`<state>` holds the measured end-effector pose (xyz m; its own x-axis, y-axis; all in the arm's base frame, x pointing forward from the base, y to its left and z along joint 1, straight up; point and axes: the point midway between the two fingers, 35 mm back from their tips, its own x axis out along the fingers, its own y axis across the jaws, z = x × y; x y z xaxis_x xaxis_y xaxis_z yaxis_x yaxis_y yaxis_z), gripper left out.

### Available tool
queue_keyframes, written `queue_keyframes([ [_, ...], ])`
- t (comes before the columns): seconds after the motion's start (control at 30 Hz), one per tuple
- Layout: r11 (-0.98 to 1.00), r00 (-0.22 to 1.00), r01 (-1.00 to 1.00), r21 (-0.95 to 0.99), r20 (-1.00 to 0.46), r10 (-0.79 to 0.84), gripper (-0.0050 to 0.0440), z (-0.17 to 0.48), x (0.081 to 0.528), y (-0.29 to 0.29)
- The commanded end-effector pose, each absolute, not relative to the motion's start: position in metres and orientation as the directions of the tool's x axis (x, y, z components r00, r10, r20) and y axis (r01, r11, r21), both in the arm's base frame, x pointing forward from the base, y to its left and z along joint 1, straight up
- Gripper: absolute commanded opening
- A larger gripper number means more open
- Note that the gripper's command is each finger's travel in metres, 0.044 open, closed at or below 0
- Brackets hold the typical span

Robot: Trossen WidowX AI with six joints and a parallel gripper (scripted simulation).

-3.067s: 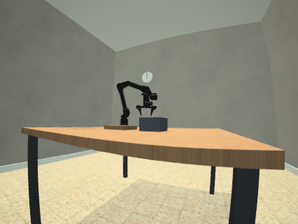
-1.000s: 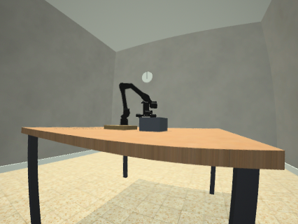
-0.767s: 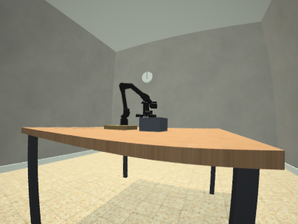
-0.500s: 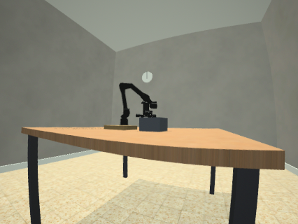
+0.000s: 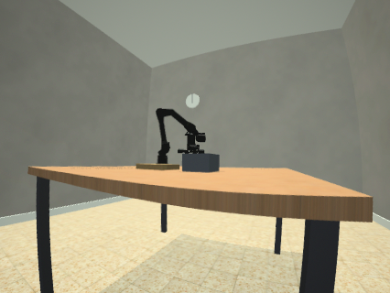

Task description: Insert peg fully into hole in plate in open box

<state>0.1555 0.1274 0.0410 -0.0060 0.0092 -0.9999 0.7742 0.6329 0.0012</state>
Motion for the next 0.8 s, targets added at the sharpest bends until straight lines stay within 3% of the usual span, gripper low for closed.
queue_keyframes([
  [0.0, 0.633, -0.004, 0.775, 0.001, -1.0, 0.006, 0.0, 0.045, 0.157, 0.128],
  [0.77, 0.633, -0.004, 0.775, 0.001, -1.0, 0.006, 0.0, 0.105, 0.162, 0.131],
])
